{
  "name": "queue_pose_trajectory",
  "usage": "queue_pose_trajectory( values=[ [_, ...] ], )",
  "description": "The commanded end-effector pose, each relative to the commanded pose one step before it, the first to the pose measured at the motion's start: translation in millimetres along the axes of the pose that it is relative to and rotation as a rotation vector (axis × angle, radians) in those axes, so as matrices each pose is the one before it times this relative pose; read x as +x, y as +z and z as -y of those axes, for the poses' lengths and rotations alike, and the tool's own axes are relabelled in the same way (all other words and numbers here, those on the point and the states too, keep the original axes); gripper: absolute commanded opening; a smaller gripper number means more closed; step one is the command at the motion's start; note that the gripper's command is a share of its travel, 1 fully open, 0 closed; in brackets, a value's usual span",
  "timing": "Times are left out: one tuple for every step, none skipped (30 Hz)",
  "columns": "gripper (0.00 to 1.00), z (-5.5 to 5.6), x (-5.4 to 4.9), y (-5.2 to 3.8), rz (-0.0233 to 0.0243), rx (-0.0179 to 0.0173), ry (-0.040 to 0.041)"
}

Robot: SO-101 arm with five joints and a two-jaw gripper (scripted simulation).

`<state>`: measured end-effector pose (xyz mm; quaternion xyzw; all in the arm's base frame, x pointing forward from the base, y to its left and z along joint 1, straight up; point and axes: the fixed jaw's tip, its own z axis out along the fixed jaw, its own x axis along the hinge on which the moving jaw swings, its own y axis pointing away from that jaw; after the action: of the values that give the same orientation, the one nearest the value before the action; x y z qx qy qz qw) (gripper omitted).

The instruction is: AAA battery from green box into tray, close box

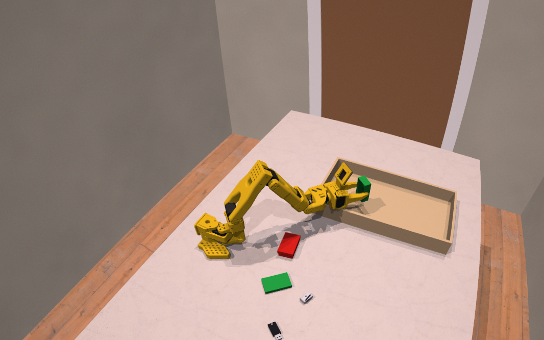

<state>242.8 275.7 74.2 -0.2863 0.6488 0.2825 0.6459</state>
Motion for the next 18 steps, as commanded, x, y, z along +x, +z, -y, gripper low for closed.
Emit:
queue_pose_trajectory(
  values=[
    [0.20,2.56,-12.47,2.607,0.01339,0.00699,0.00294],
    [0.20,0.01,0.82,0.132,-0.00892,0.00000,0.00031],
    [0.20,0.01,0.81,0.121,-0.00883,0.00004,0.00032],
    [0.20,0.01,0.80,0.116,-0.00873,0.00000,0.00031],
    [0.20,0.01,0.78,0.104,-0.00861,0.00004,0.00028],
    [0.20,0.01,0.78,0.092,-0.00848,0.00004,0.00032],
    [0.20,0.01,0.76,0.092,-0.00829,0.00001,0.00028],
    [0.20,0.00,0.74,0.079,-0.00814,0.00004,0.00029],
    [0.20,0.01,0.72,0.071,-0.00795,0.00004,0.00029],
    [0.20,0.01,0.71,0.064,-0.00776,0.00004,0.00029],
    [0.20,0.01,0.68,0.061,-0.00754,0.00004,0.00026],
    [0.20,0.01,0.66,0.046,-0.00732,0.00004,0.00026],
    [0.20,0.00,0.00,0.000,0.00000,0.00000,0.00000],
    [0.20,0.00,0.00,0.000,0.00000,0.00000,0.00000],
    [0.20,0.00,0.64,0.048,-0.00706,0.00003,0.00025],
    [0.20,0.01,0.62,0.035,-0.00685,0.00005,0.00026],
    [0.20,0.00,0.59,0.033,-0.00654,0.00002,0.00023],
    [0.20,0.01,0.57,0.025,-0.00628,0.00005,0.00023]
  ],
)
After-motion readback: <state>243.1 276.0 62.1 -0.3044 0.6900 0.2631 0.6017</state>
